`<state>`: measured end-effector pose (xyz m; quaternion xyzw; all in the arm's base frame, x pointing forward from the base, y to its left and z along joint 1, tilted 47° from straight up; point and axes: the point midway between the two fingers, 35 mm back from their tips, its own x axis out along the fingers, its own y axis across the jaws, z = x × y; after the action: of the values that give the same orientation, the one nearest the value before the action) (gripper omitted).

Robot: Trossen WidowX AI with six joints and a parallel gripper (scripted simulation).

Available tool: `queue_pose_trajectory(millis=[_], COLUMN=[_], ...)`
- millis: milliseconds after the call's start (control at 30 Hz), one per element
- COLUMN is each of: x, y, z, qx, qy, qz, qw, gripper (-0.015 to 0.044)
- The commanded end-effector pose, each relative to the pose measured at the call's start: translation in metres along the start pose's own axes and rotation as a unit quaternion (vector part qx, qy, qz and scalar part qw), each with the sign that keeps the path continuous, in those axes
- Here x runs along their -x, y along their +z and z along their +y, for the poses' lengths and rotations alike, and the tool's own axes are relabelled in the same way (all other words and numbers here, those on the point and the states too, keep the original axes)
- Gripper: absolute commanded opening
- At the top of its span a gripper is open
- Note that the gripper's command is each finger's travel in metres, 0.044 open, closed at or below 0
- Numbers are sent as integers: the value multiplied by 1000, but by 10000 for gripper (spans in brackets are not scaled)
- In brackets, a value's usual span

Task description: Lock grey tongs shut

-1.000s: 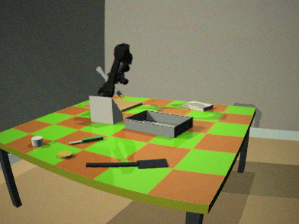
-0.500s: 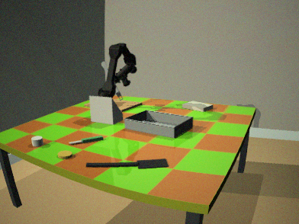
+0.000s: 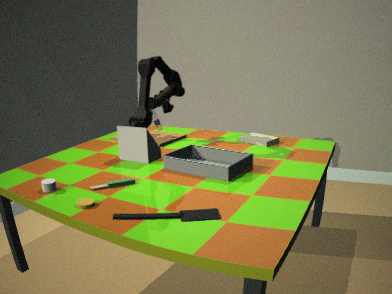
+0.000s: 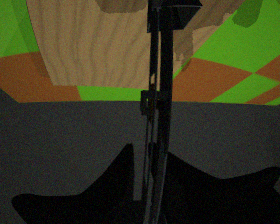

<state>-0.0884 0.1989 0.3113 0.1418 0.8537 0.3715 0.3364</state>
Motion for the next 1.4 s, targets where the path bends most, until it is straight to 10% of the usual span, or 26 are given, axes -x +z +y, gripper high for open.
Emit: queue_pose_trajectory(millis=[0, 1367], x=[1, -11], y=[-2, 0], z=[1, -11], qx=[6, -36], qy=[4, -58], qz=[7, -43], qw=[1000, 997], gripper=[-150, -150])
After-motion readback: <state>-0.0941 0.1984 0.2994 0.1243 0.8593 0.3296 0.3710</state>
